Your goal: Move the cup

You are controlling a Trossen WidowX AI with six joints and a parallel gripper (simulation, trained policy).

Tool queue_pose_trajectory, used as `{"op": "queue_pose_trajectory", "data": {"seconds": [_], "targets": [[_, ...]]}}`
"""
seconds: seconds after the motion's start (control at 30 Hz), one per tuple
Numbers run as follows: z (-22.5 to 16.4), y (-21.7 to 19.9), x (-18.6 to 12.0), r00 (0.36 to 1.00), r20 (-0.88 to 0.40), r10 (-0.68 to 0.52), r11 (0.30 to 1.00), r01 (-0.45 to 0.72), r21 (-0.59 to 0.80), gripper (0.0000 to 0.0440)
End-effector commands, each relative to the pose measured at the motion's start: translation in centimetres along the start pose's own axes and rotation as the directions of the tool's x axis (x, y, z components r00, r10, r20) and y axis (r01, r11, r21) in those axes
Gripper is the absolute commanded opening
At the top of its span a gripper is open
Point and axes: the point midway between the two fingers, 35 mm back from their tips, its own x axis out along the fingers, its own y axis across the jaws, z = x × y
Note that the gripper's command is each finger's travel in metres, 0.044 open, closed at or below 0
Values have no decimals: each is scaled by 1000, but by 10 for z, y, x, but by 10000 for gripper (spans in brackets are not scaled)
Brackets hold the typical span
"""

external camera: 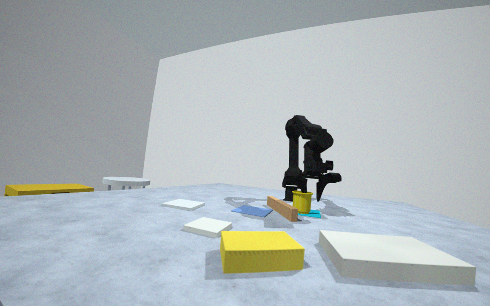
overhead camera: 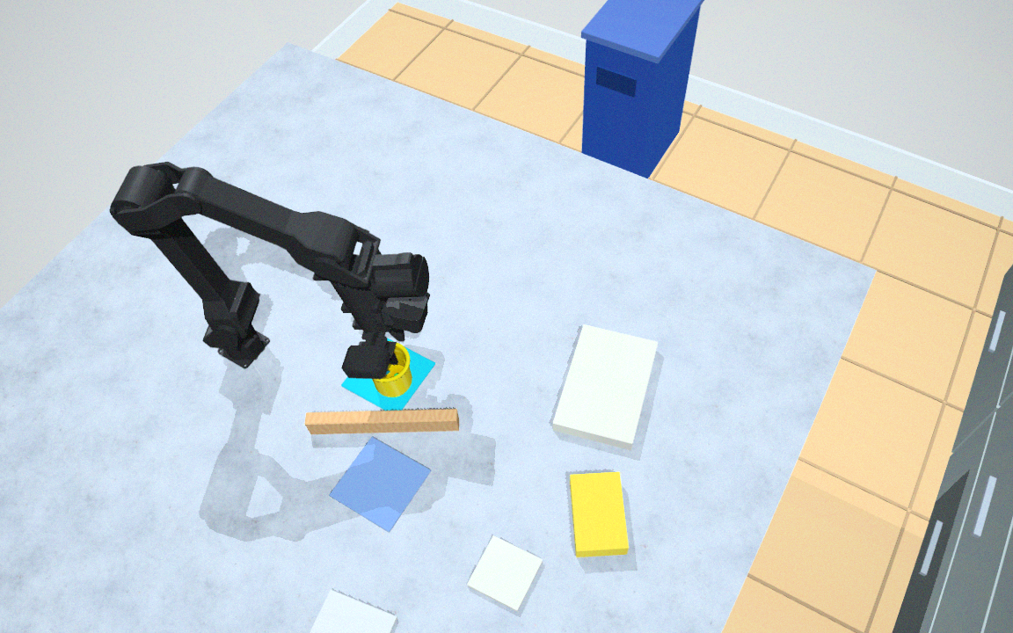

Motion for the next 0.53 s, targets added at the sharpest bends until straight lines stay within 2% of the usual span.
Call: {"op": "queue_pose_trajectory", "data": {"seconds": [0.0,0.5], "targets": [[-3,1,-3,1000,8,11,1000,-11,-4,207],[-1,2,-37,993,109,39,999,-40,13,296]]}}
